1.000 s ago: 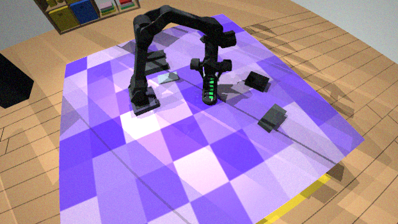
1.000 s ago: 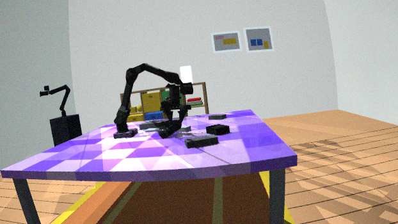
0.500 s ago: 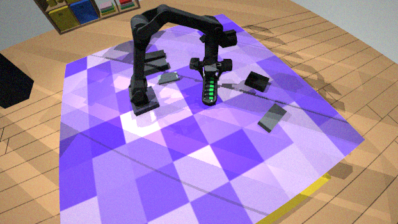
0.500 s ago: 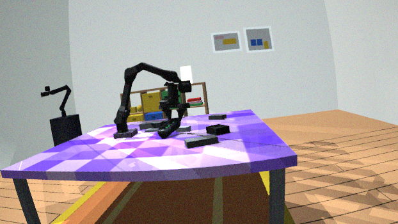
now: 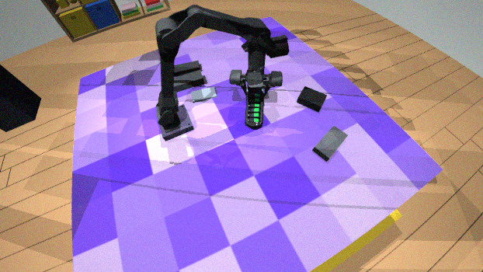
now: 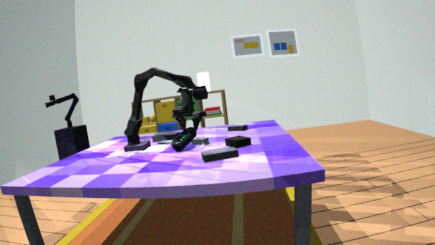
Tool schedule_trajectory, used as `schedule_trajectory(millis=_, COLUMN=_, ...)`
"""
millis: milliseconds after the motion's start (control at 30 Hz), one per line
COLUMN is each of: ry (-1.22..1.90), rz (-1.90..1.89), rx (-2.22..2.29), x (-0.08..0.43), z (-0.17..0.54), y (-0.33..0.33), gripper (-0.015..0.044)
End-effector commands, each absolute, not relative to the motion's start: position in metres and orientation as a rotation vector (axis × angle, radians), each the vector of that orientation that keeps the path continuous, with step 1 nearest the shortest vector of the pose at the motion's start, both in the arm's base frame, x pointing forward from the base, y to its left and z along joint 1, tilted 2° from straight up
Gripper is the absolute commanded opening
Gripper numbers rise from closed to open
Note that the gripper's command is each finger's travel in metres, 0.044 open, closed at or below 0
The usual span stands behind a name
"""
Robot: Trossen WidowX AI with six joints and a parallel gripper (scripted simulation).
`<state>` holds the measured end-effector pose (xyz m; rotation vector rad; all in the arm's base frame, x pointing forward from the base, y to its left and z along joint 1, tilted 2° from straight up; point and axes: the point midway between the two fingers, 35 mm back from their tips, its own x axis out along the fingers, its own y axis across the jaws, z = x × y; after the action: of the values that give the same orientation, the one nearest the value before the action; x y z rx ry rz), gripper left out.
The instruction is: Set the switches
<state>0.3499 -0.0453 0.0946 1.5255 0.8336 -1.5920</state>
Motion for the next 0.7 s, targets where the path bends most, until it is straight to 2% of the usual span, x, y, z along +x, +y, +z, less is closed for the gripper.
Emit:
schedule_trajectory(millis=0, ry=0.833, rz=-1.581, rx=1.535, x=0.3476, z=0.1007, y=-0.0490, gripper=0.0336)
schedule_trajectory(millis=667, ry=0.853, rz=-1.557, rx=1.567, x=0.3417, z=0.1097, y=-0.0581, gripper=0.0336)
